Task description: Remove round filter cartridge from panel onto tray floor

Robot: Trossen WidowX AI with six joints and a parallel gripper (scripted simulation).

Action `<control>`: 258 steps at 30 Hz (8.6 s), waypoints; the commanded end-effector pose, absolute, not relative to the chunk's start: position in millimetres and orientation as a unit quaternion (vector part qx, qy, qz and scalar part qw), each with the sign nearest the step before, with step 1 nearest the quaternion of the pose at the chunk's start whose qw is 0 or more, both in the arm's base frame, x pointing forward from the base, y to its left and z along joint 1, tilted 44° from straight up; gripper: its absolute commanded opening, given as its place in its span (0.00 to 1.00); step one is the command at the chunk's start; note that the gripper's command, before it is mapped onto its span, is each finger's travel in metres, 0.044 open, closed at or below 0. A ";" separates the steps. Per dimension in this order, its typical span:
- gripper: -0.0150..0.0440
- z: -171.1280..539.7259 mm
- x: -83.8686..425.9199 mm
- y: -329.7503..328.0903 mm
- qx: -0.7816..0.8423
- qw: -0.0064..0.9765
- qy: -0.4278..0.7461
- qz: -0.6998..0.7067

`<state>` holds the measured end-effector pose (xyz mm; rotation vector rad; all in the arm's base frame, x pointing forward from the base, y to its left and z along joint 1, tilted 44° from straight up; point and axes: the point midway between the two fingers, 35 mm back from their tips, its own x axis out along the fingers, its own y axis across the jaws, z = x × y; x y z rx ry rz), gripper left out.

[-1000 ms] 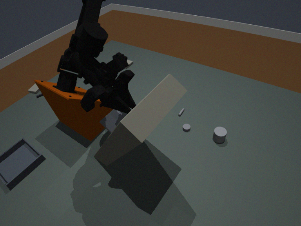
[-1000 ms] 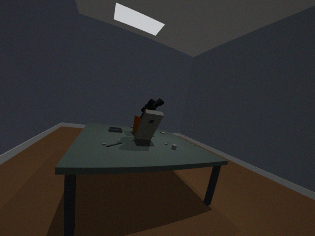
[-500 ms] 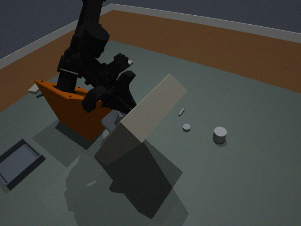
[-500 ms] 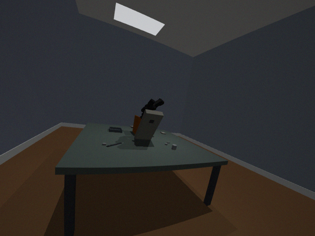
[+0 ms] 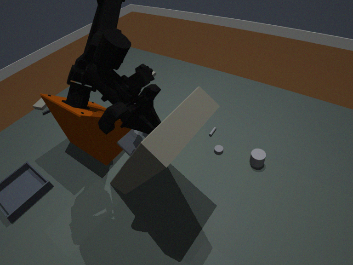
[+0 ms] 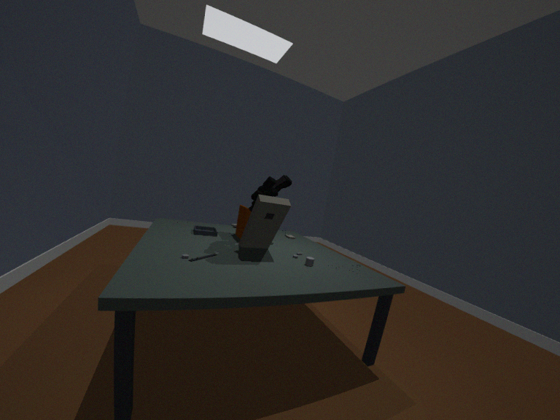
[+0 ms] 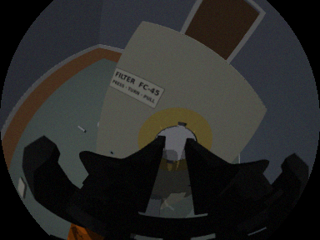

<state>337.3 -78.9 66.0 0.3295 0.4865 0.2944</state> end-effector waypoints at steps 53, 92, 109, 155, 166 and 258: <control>0.25 60.9 342.2 -76.9 -0.338 0.898 0.137 0.247; 0.25 91.6 277.2 -104.1 -0.516 0.808 0.085 0.271; 0.25 53.9 254.8 -69.4 -0.516 0.808 0.085 0.271; 0.94 149.8 275.1 -158.0 -0.525 0.805 0.083 0.266; 0.77 94.9 262.4 -106.8 -0.031 0.920 0.288 0.263; 0.25 93.4 245.1 -98.5 0.326 0.812 0.456 0.161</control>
